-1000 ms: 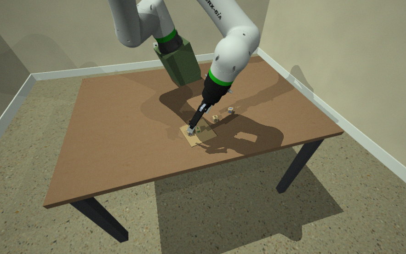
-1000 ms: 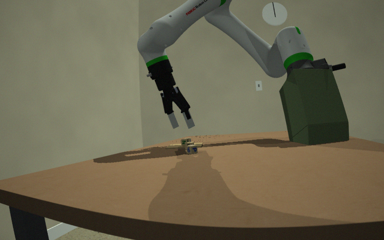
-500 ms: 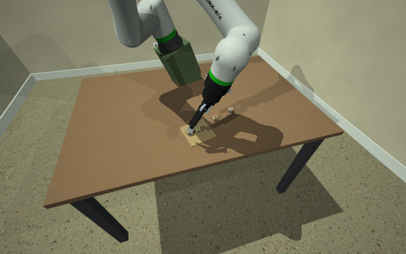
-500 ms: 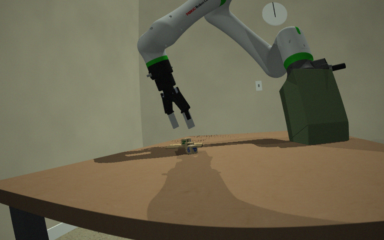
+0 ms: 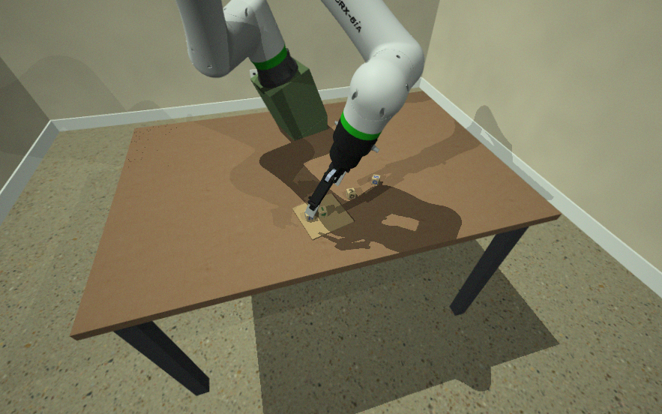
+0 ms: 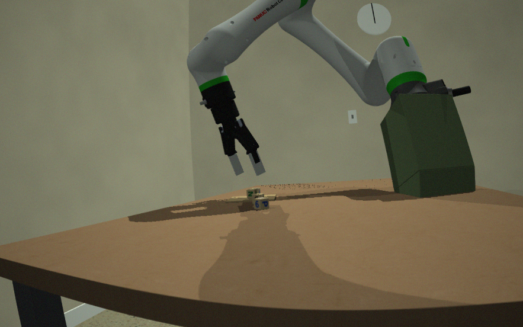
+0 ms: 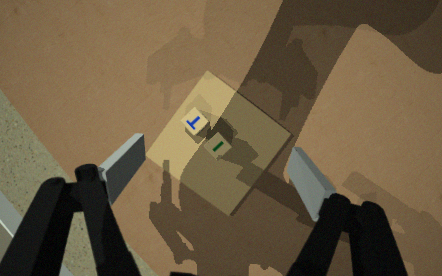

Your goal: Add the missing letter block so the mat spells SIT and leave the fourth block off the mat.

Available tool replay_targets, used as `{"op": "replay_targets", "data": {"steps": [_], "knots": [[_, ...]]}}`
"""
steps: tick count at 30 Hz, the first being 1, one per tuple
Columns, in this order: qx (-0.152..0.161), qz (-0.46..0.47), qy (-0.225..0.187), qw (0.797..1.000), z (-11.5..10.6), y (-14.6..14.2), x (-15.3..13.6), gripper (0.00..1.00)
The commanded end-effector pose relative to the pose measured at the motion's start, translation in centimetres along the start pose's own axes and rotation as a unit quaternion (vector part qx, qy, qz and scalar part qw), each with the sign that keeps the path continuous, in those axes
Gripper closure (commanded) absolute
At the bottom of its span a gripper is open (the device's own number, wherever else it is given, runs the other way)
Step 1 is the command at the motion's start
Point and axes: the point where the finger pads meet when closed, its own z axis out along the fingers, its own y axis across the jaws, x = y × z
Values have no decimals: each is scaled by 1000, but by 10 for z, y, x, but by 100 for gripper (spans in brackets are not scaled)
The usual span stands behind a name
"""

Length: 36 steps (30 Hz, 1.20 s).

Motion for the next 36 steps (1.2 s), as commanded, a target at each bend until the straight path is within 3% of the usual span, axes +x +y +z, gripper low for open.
{"op": "replay_targets", "data": {"steps": [1,19,28,36], "knots": [[0,0,0,1000,0,0,0,0],[0,0,0,1000,0,0,0,0],[-1,0,-1,1000,8,-29,24,0],[-1,0,-2,1000,8,-29,24,0]]}}
